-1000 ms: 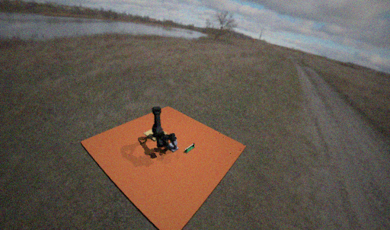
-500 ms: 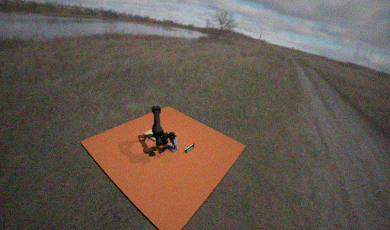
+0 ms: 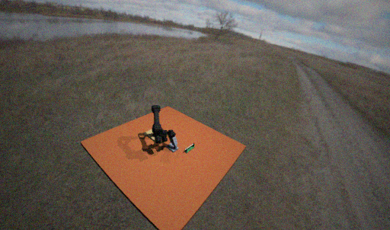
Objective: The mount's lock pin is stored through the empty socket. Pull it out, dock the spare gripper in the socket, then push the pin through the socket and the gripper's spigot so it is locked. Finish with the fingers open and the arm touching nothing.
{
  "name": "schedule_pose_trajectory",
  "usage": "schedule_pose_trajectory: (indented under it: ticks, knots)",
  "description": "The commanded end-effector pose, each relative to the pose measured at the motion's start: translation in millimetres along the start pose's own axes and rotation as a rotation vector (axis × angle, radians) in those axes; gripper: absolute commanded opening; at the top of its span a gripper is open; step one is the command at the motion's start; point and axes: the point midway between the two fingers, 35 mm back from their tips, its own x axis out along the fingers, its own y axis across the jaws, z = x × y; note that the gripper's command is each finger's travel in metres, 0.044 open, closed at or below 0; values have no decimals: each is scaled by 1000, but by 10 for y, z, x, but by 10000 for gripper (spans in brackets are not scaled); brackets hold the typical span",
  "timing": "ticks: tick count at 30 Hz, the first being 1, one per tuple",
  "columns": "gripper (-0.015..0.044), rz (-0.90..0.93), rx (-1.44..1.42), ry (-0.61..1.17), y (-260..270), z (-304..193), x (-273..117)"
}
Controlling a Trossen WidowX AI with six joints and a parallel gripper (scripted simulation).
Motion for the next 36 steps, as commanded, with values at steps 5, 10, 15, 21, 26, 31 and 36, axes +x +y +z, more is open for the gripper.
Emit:
schedule_pose_trajectory:
  ticks: [5, 10, 15, 21, 26, 31, 36]
  knots:
    - [440, 9, -1, -28, -3, -136, -54]
    - [440, 20, 0, -55, 0, -215, -83]
    - [440, 32, 0, -82, 4, -294, -113]
    - [440, 45, 1, -111, 13, -374, -143]
    - [440, 53, 0, -126, 92, -439, -167]
    - [440, 63, 0, -145, 149, -501, -199]
    - [440, 73, 0, -163, 205, -563, -230]
